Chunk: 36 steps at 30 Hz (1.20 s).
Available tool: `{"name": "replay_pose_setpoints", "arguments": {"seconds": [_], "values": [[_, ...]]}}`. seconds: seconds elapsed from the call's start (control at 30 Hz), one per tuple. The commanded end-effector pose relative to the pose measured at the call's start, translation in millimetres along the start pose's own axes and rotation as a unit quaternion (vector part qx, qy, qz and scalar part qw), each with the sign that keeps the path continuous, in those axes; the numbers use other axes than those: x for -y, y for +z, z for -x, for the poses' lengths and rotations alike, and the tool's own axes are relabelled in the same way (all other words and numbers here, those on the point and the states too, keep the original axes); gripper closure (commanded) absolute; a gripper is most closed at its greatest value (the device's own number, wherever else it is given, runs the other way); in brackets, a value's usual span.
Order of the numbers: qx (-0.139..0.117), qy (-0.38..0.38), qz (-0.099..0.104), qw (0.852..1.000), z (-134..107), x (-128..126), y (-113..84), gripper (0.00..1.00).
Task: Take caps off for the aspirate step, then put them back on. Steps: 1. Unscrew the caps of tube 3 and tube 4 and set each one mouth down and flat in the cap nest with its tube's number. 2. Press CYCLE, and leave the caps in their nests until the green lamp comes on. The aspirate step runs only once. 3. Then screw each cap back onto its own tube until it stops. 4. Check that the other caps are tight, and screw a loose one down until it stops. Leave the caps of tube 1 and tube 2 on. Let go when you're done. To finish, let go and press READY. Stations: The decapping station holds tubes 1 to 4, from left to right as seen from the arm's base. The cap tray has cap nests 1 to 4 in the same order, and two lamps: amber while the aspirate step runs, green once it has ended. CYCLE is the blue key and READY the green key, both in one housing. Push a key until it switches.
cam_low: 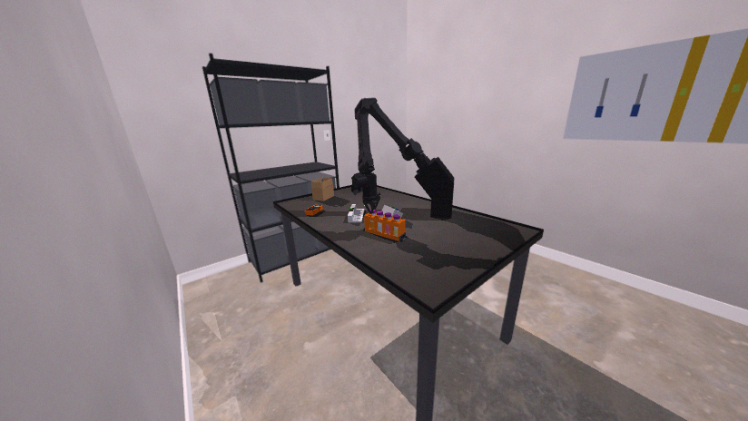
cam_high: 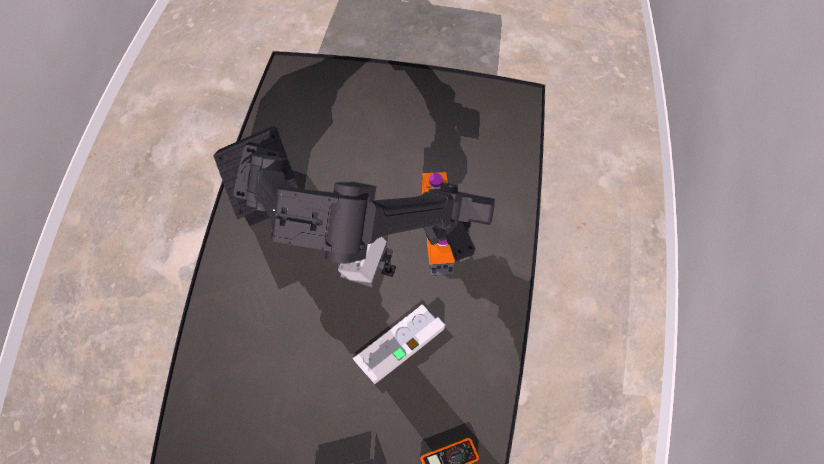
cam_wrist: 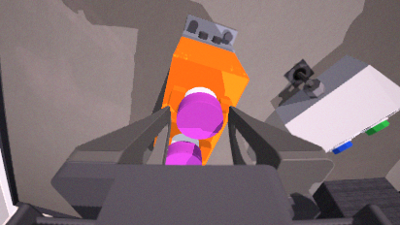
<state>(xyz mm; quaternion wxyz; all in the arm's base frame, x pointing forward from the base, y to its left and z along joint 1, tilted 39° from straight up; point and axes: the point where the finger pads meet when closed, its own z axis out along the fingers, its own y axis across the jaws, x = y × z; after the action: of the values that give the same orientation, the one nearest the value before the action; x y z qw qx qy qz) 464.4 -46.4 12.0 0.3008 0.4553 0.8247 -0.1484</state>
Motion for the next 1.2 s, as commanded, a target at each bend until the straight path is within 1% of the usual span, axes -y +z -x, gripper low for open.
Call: {"name": "replay_pose_setpoints", "arguments": {"seconds": [0.0, 0.03, 0.07, 0.1, 0.2, 0.4, 0.6, 0.63, 0.67, 0.7, 0.77, 0.8, 0.87, 0.9, 0.93, 0.97, 1.0, 1.07, 1.1, 1.17], "values": [[0.002, 0.012, 0.005, 1.000, 3, -6, -1.5, 0.51], [0.002, 0.012, 0.005, 1.000, 3, -6, -1.5, 0.51], [0.002, 0.011, 0.010, 1.000, 0, -10, -11.2, 0.51], [0.004, 0.013, 0.012, 1.000, 3, -10, -16.8, 0.51], [0.004, 0.013, 0.011, 1.000, 2, -10, -19.6, 0.51], [0.004, 0.013, 0.011, 1.000, 2, -9, -37.7, 0.51], [0.006, 0.017, 0.017, 1.000, 7, -15, -58.2, 0.51], [0.007, 0.018, 0.017, 1.000, 8, -16, -59.5, 0.51], [0.002, 0.013, 0.006, 1.000, 4, -7, -48.2, 0.51], [0.002, 0.018, 0.000, 1.000, 6, -8, -45.2, 0.51], [0.002, 0.018, 0.000, 1.000, 6, -8, -45.2, 0.51], [-0.004, -0.052, -0.004, 0.999, -18, -5, -45.3, 0.51], [-0.005, -0.136, -0.005, 0.991, -36, -7, -44.7, 0.51], [-0.003, -0.162, -0.002, 0.987, -44, -10, -44.8, 0.51], [-0.004, -0.176, -0.003, 0.984, -44, -10, -44.8, 0.51], [-0.002, -0.203, 0.000, 0.979, -51, -13, -44.9, 0.51], [-0.003, -0.215, -0.001, 0.977, -51, -13, -44.9, 0.51], [0.000, -0.274, 0.003, 0.962, -67, -20, -45.0, 0.51], [-0.001, -0.294, 0.002, 0.956, -67, -19, -45.1, 0.51], [0.005, -0.348, 0.009, 0.938, -77, -34, -48.0, 0.51]]}}
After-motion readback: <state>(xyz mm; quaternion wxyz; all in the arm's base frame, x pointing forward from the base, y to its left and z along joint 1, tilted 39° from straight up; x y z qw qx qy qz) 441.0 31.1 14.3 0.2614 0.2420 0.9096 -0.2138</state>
